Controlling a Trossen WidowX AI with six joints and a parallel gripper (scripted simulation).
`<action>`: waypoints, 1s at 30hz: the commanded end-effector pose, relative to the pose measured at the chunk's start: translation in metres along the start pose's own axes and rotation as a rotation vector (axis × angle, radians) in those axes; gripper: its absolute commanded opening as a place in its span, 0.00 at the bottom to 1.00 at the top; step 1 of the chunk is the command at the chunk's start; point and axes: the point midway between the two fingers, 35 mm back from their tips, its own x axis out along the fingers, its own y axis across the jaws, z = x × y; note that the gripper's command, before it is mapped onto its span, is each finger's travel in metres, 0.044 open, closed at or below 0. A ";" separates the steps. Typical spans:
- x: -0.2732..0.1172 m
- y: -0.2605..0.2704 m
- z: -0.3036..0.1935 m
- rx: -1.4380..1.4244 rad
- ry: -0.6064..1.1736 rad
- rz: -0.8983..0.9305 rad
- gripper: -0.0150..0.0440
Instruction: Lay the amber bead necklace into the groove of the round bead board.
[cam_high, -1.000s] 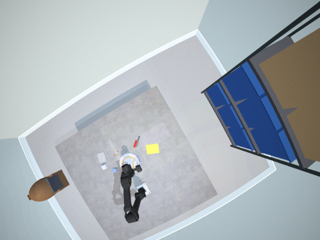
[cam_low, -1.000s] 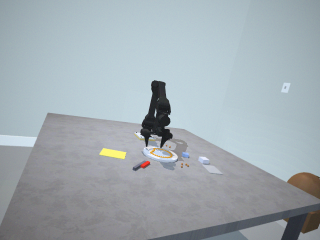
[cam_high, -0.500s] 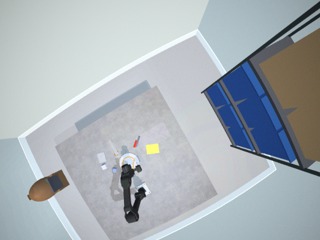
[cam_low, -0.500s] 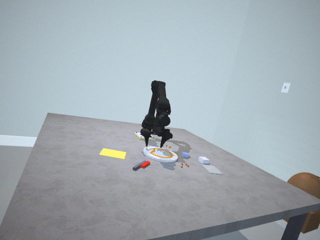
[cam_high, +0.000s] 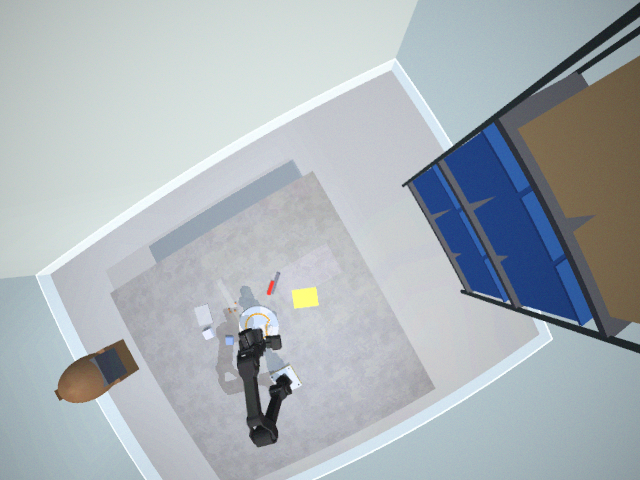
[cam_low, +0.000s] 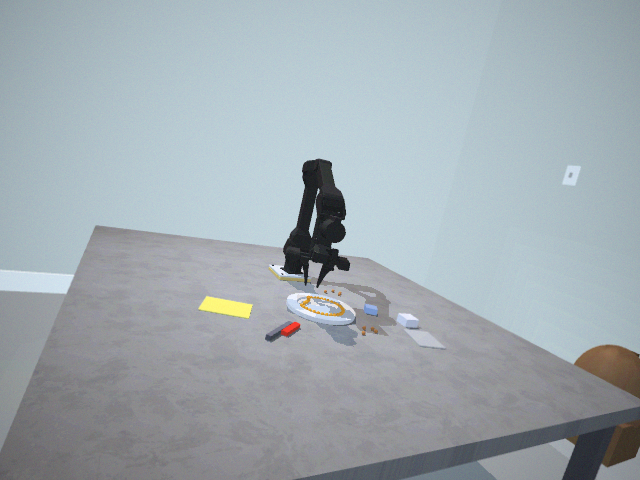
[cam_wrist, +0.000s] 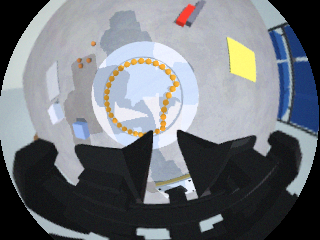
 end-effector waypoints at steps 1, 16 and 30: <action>0.008 0.000 0.001 0.011 -0.003 -0.004 0.46; 0.019 0.000 0.002 0.007 -0.007 -0.001 0.46; 0.037 -0.001 0.001 0.011 -0.003 -0.004 0.46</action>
